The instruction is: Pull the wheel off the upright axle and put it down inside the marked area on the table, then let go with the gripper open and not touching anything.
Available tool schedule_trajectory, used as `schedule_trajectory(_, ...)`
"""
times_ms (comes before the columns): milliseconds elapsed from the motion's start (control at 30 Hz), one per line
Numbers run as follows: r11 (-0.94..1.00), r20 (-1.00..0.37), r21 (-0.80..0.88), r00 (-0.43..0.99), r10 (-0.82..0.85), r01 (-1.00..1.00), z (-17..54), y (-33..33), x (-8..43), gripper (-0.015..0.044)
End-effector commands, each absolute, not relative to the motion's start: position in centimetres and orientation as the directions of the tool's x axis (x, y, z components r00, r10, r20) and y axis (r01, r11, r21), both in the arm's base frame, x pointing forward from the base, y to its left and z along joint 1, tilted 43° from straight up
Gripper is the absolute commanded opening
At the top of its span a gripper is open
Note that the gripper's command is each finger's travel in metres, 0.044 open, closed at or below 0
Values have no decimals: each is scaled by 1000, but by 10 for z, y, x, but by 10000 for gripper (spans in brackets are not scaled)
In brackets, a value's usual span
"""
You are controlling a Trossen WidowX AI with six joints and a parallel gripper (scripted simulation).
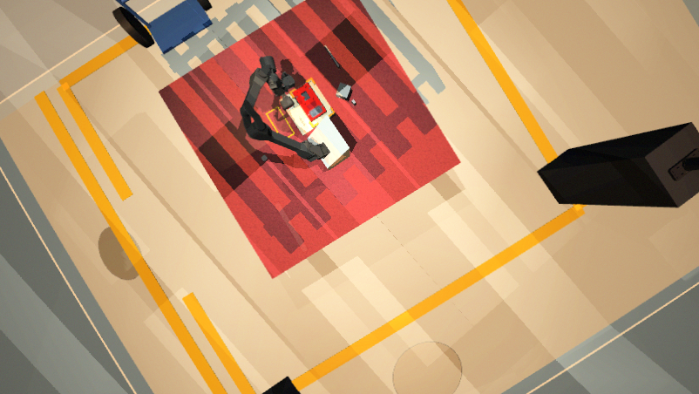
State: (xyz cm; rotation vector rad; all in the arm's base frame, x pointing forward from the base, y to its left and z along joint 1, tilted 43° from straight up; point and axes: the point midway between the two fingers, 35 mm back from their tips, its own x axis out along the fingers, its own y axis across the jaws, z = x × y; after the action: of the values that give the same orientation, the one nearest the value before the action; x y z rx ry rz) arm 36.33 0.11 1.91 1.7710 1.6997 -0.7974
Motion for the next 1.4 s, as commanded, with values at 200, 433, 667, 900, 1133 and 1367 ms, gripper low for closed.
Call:
schedule_trajectory(200,-50,-737,-10,27,676,999,-21,39,367,300)
schedule_trajectory(433,-50,-735,-10,27,677,999,-34,51,366,300)
schedule_trajectory(667,-37,-739,-15,14,673,999,-31,49,364,214)
schedule_trajectory(900,-37,-739,-15,14,673,999,-31,49,364,168)
schedule_trajectory(1133,-38,-739,-15,14,673,999,-31,48,364,3)
schedule_trajectory(1367,-38,-739,-15,15,673,999,-29,47,364,0)
